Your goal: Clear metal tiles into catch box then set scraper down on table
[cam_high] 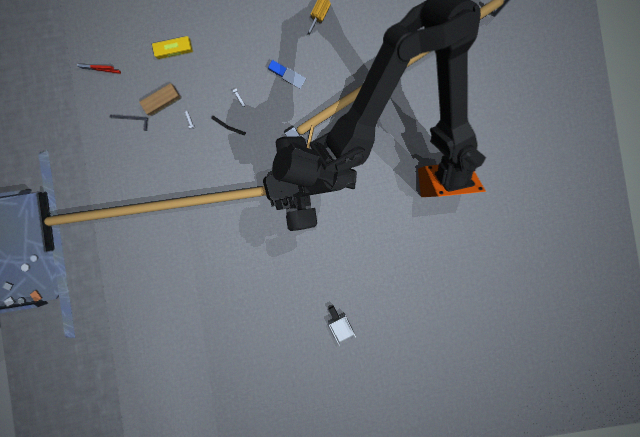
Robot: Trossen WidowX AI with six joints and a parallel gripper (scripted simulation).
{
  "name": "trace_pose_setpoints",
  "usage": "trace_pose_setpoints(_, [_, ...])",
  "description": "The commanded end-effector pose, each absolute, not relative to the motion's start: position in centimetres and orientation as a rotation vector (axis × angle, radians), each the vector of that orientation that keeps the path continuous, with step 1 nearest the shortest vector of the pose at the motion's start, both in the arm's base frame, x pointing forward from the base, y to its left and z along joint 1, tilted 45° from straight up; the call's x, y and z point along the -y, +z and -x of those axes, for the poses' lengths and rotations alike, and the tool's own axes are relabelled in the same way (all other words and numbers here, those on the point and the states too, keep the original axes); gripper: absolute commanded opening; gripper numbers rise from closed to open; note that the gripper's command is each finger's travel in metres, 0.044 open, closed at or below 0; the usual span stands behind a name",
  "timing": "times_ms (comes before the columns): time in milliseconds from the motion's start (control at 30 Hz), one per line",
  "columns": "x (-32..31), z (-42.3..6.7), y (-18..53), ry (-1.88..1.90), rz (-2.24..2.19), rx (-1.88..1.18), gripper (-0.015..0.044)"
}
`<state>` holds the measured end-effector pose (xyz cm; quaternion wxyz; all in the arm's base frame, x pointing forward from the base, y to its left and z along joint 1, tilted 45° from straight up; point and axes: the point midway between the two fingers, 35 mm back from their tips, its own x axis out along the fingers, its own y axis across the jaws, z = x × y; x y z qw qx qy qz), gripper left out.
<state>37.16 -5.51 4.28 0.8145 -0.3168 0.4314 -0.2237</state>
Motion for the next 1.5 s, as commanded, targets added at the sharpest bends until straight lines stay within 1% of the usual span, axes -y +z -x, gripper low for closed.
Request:
trace_pose_setpoints(0, [5.2,-36.7,4.5,-0.478,0.671,-0.907,0.0])
trace_pose_setpoints(1000, [5.3,-32.2,4.0,-0.475,0.674,-0.905,0.0])
trace_pose_setpoints(1467, [5.3,-32.5,4.0,-0.473,0.677,-0.916,0.0368])
